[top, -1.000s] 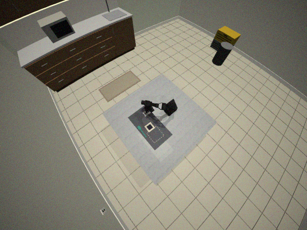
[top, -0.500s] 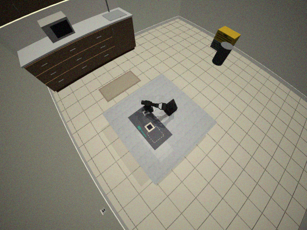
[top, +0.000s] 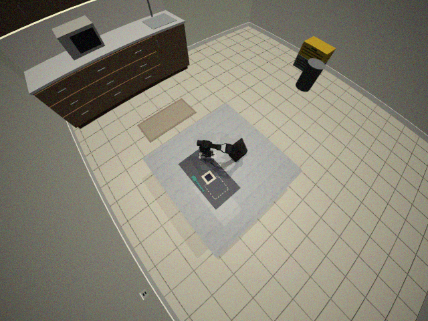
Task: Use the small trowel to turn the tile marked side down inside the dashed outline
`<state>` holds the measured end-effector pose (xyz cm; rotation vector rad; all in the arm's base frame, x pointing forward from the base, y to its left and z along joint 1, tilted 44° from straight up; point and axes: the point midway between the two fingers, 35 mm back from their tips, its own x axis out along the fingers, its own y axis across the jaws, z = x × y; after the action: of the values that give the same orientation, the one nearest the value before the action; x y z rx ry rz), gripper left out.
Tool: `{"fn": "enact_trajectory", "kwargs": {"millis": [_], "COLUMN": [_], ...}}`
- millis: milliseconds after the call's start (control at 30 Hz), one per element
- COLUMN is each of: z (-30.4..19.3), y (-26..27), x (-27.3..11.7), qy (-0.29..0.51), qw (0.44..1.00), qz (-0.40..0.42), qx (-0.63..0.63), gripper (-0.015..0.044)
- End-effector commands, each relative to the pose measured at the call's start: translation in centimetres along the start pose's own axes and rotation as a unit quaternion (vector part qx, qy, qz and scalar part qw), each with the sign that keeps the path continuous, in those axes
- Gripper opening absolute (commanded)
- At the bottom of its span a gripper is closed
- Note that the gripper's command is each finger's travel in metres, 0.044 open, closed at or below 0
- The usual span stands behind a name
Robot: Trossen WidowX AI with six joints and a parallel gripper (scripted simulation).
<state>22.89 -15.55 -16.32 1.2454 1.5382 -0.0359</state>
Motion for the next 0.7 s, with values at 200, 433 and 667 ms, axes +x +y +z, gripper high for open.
{"fn": "enact_trajectory", "kwargs": {"millis": [200,433,667], "z": [0.01,0.01,0.01], "y": [0.02,0.02,0.02], "x": [0.04,0.04,0.04], "qy": [0.0,0.0,0.0], "qw": [0.988,0.968,0.958], "qz": [0.001,0.001,0.001], "qx": [0.152,0.252,0.287], "gripper": [0.013,0.013,0.013]}}
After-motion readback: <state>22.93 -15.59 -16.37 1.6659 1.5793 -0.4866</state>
